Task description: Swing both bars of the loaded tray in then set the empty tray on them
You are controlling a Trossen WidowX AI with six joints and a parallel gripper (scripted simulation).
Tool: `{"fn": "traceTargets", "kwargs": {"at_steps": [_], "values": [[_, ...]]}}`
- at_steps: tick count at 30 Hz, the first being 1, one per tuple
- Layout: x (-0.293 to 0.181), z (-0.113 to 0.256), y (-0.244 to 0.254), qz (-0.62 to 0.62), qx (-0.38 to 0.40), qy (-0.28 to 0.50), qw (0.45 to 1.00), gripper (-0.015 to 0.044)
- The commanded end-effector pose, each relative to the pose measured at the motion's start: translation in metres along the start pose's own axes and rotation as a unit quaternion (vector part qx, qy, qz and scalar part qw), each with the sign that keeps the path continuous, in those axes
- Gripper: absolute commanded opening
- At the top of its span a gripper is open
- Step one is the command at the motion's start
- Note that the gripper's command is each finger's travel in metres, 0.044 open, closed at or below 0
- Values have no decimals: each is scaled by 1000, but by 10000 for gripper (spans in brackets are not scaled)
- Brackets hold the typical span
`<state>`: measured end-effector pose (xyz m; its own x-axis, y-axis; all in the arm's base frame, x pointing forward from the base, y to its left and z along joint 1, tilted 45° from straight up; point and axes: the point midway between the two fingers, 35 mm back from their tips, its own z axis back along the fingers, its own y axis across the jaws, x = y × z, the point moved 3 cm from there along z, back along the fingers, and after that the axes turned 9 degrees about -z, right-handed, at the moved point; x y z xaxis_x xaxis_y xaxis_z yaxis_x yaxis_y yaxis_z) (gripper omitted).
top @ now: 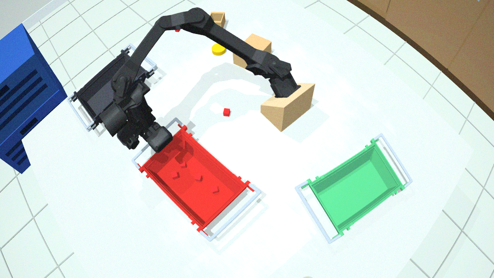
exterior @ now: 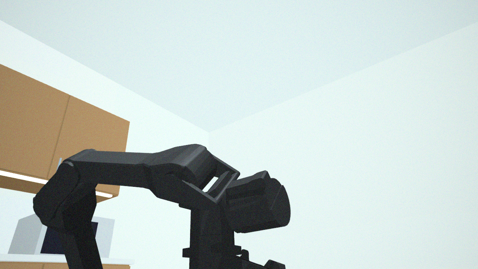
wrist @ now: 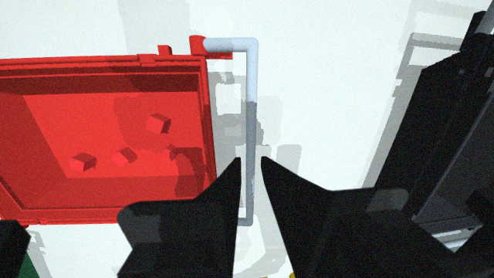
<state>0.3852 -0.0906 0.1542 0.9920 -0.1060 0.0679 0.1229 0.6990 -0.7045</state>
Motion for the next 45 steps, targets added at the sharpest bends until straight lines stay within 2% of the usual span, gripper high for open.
{"fn": "traceTargets", "kwargs": {"at_steps": [1,10,24,38,45], "values": [[-1,-15,-2,2,-3,4,1000,86],[-3,-40,-2,2,-4,4,1000,86],[-8,-6,33,2,-3,5,1000,86],[-15,-25,73,2,-2,5,1000,86],[-13,1,71,2,-1,5,1000,86]]}}
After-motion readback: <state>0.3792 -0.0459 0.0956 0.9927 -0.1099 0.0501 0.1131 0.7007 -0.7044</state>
